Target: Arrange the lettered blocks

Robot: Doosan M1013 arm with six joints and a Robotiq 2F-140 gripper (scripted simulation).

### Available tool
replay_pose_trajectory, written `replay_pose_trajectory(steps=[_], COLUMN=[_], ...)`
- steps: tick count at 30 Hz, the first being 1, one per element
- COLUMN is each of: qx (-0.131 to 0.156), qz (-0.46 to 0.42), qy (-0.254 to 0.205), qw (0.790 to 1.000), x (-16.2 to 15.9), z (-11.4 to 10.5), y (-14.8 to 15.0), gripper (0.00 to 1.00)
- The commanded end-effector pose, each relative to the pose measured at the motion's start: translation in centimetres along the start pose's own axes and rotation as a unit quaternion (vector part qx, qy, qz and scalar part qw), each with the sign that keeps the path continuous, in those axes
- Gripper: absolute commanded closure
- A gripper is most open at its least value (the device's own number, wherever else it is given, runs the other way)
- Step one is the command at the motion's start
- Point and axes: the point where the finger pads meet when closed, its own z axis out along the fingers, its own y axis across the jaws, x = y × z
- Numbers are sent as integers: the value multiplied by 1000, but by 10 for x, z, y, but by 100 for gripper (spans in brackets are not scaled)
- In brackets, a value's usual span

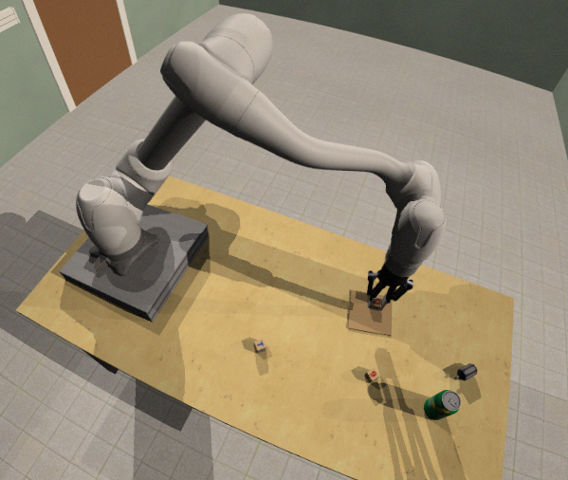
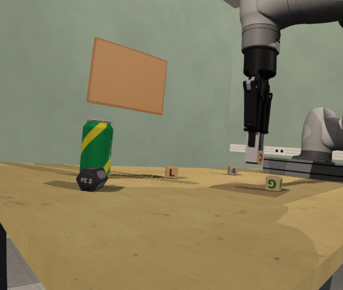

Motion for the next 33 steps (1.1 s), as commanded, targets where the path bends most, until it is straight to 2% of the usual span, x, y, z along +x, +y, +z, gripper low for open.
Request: replay_pose_trajectory(steps=[1, 3, 8, 13, 33], qx=[-1, -1, -1, -1, 0], qz=[-5, -5, -4, -4, -4], qy=[-1, -1, -1, -1, -1], qw=[1000, 1000, 1000, 1000, 1000], x=[-4, -4, -4, -4, -4], z=[24, 24, 43, 53, 53], y=[1, 1, 1, 2, 1], gripper=[76, 76, 76, 76, 76])
